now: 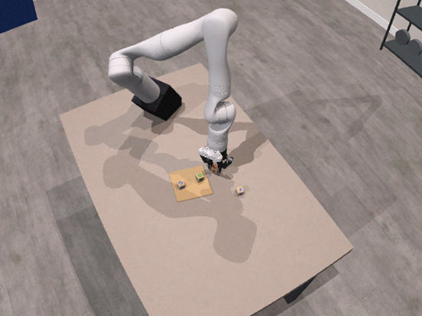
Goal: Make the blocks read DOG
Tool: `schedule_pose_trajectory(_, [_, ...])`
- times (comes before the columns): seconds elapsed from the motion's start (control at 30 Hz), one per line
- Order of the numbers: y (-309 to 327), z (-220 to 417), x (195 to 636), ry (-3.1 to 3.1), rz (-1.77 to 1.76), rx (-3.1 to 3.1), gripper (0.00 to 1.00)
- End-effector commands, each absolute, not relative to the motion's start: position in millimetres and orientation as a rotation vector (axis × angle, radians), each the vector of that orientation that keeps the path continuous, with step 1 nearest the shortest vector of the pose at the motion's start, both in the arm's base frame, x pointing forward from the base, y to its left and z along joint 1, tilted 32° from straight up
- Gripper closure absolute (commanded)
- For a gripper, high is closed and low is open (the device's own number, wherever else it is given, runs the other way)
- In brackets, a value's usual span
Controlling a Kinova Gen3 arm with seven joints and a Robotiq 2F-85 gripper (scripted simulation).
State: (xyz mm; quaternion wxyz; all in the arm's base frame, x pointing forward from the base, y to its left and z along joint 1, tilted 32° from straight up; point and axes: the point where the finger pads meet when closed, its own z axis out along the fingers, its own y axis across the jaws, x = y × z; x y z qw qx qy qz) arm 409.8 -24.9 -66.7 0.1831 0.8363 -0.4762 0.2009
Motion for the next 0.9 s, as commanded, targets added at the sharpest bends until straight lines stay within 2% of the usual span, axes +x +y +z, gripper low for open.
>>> schedule_pose_trajectory(0.0, [-24.4, -66.5, 410.2, -1.343, 0.568, 2.360, 0.79])
schedule_pose_trajectory(0.87, [22.5, 14.0, 394.8, -1.343, 0.568, 2.360, 0.79])
